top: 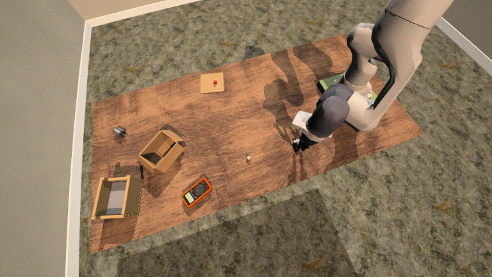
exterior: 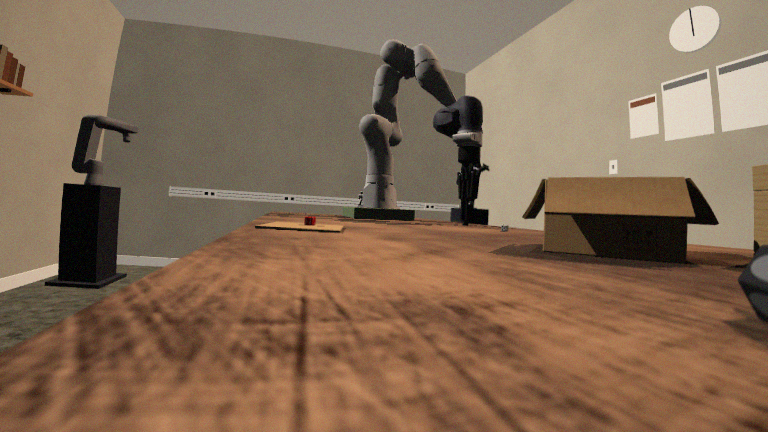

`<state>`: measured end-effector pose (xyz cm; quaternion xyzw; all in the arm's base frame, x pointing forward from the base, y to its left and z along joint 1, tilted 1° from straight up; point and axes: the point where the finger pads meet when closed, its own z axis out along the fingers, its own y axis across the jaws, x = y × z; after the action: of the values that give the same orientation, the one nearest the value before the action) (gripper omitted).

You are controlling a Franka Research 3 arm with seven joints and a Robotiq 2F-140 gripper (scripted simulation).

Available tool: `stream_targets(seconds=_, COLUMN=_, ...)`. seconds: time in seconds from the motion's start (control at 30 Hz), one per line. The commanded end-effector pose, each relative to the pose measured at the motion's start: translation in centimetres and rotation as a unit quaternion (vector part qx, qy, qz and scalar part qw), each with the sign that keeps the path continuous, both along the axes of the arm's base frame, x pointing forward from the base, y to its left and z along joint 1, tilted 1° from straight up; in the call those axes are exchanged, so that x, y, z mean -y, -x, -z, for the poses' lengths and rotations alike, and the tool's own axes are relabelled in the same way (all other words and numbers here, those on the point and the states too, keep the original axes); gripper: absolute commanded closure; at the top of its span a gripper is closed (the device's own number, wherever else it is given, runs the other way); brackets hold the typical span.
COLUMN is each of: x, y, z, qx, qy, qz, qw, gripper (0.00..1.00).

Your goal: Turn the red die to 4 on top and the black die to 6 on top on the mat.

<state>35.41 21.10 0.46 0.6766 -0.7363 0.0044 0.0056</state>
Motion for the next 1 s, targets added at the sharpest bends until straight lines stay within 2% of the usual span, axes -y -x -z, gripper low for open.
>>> stream_targets(seconds=0.0, x=-0.25, y=-0.01, z=0.31, qx=0.002, qy=-0.002, qz=-0.004, qw=1.000, gripper=0.73)
stream_targets(seconds=0.33, x=-0.24, y=-0.01, z=1.23, qx=0.002, qy=-0.002, qz=-0.004, qw=1.000, gripper=0.73)
stream_targets(seconds=0.97, x=-0.24, y=-0.01, z=1.30, qx=0.002, qy=-0.002, qz=-0.004, qw=1.000, gripper=0.73)
